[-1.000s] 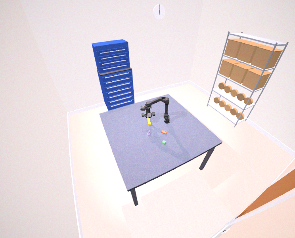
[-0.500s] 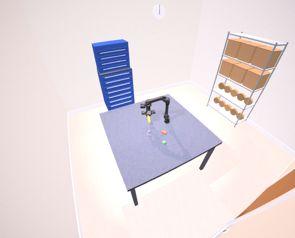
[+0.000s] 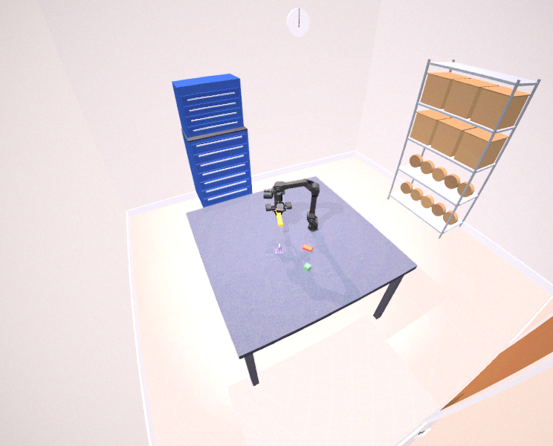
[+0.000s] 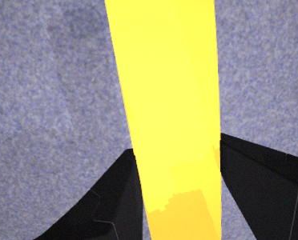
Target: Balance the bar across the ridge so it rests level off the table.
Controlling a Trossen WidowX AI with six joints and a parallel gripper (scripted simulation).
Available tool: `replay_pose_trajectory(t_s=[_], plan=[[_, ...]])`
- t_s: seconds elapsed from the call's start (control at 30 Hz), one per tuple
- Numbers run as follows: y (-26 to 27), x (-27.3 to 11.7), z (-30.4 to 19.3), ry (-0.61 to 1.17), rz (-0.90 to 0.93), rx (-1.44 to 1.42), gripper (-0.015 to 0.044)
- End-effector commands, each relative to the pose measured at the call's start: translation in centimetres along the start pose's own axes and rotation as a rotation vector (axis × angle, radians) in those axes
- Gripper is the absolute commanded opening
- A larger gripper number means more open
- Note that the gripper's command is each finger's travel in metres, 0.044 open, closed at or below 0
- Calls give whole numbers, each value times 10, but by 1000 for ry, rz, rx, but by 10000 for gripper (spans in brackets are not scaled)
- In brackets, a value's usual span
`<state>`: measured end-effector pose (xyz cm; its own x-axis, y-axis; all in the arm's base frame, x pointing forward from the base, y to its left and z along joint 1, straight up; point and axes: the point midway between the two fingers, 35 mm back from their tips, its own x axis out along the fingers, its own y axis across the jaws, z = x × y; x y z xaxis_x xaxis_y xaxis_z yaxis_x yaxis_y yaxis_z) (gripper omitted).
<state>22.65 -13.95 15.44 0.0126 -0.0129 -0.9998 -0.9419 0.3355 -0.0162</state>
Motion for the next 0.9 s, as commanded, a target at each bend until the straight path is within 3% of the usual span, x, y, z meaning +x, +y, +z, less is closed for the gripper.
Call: replay_pose_trajectory(t_s=[0.0,0.87], plan=[[-2,-6,4,-2,-13,-30,0],[-37,-12,80,-6,-18,-491,0]])
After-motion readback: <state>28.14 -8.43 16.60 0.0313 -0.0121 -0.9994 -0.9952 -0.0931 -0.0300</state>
